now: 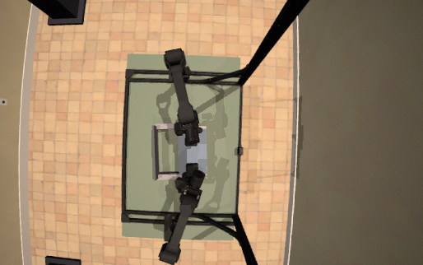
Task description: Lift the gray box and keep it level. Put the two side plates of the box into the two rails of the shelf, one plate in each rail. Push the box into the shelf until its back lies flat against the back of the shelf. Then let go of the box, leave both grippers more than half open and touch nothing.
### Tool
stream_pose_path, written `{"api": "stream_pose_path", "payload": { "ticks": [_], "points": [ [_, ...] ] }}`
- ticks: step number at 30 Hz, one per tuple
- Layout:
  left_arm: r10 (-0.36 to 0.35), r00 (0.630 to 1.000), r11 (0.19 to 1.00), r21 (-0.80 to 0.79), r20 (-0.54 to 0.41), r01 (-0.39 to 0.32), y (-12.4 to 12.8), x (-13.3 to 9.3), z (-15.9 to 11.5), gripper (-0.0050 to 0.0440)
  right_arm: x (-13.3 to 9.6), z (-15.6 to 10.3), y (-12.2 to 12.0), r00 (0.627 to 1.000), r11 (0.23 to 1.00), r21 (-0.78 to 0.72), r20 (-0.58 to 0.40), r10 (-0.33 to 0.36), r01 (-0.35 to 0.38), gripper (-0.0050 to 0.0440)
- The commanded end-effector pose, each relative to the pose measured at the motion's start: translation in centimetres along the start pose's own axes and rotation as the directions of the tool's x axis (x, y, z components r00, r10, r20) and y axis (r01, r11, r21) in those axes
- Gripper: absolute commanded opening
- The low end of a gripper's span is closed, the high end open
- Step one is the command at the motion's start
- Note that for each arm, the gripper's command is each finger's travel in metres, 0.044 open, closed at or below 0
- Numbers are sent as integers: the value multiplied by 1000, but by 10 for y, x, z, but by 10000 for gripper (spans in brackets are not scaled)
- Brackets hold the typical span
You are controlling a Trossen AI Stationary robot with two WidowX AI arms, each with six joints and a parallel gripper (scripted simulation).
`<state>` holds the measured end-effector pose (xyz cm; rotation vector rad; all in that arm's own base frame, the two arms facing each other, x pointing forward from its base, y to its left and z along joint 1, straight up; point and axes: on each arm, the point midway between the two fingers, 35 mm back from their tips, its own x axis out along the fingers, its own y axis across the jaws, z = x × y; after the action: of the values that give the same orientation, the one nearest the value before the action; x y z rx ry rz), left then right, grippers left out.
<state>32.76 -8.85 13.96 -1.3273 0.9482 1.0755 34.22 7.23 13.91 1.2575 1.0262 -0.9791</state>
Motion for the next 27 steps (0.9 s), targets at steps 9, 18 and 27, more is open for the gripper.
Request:
{"api": "stream_pose_path", "payload": {
  "ticks": [9, 18, 27],
  "points": [
    [-33, 999, 999, -4, -7, 33, -3, -9, 15, 0, -10, 15, 4, 999, 999, -4, 1, 37, -37, 0],
    [-33, 999, 999, -4, -7, 33, -3, -9, 23, 0, -9, 23, 4, 999, 999, -4, 1, 37, -37, 0],
    [-34, 999, 999, -4, -7, 34, -3, -9, 33, 0, -9, 33, 4, 999, 999, -4, 1, 37, -37, 0]
  ]
}}
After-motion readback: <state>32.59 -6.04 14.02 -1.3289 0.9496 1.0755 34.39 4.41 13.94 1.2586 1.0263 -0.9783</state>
